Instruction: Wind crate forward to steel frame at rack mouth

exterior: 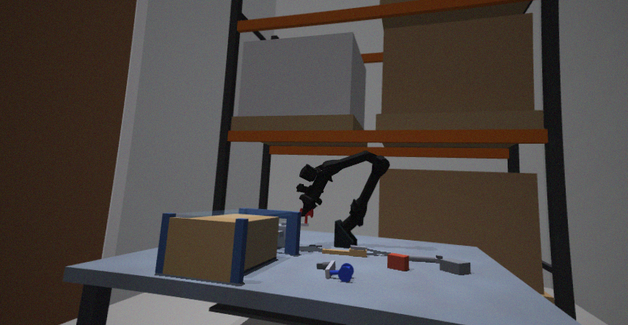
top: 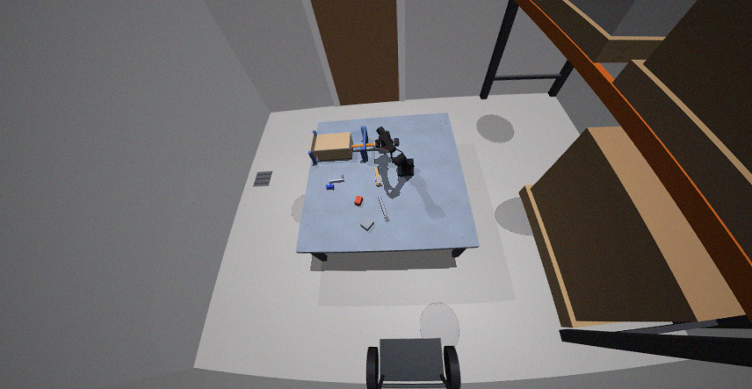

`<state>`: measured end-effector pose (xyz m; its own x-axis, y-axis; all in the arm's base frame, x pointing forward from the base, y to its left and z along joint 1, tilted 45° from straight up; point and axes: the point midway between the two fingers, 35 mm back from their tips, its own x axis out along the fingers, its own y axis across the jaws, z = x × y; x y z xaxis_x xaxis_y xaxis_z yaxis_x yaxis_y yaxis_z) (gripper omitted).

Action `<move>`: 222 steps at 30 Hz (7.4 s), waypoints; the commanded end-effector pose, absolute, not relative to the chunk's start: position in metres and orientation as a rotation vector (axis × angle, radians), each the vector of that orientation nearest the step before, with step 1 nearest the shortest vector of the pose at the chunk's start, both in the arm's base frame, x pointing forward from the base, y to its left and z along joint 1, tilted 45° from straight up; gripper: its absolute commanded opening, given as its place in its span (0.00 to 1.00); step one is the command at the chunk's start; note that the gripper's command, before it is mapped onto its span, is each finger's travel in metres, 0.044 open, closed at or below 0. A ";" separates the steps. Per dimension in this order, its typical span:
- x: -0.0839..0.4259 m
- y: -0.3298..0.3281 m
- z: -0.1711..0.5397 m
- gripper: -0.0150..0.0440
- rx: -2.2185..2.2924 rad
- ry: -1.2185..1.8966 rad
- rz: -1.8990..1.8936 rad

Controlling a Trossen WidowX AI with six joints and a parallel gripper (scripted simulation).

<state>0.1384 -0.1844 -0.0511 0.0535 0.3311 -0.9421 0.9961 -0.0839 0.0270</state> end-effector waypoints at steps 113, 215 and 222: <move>0.085 -0.298 -0.165 0.25 1.516 1.391 -1.082; 0.230 -0.310 -0.164 0.25 1.521 1.386 -1.072; 0.238 -0.305 -0.158 0.25 1.521 1.386 -1.071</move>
